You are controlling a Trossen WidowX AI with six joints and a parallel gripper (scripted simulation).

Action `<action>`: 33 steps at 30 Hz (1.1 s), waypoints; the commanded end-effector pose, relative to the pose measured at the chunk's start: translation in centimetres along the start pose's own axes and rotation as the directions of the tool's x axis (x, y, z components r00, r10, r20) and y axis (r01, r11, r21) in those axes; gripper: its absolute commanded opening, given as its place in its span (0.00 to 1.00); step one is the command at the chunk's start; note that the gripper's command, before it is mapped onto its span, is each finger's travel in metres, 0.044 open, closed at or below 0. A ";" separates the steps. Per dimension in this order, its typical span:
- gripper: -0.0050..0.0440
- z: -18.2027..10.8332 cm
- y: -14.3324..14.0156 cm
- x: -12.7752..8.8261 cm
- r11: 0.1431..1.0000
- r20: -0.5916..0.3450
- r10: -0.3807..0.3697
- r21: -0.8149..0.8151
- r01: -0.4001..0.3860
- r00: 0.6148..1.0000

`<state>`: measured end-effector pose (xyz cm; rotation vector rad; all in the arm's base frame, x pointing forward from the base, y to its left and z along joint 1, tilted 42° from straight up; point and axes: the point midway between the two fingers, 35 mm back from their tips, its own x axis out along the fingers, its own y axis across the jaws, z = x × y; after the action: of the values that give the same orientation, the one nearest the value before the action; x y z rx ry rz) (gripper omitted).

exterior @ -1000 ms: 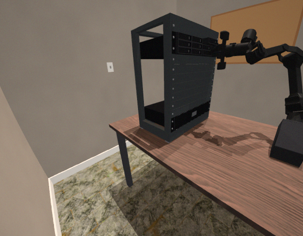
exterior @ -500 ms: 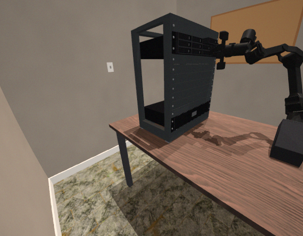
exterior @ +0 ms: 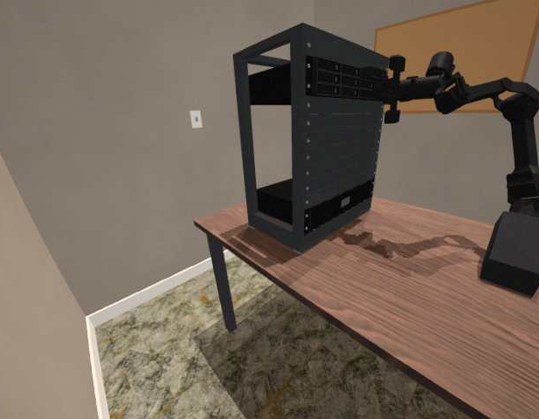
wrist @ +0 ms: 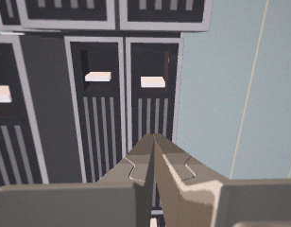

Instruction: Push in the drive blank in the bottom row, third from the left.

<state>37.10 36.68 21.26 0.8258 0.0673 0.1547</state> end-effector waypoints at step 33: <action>0.00 0.3 0.9 1.0 1.000 0.001 0.020 0.019 -0.020 1.000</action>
<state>37.39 36.75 21.27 0.8240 0.0688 0.1538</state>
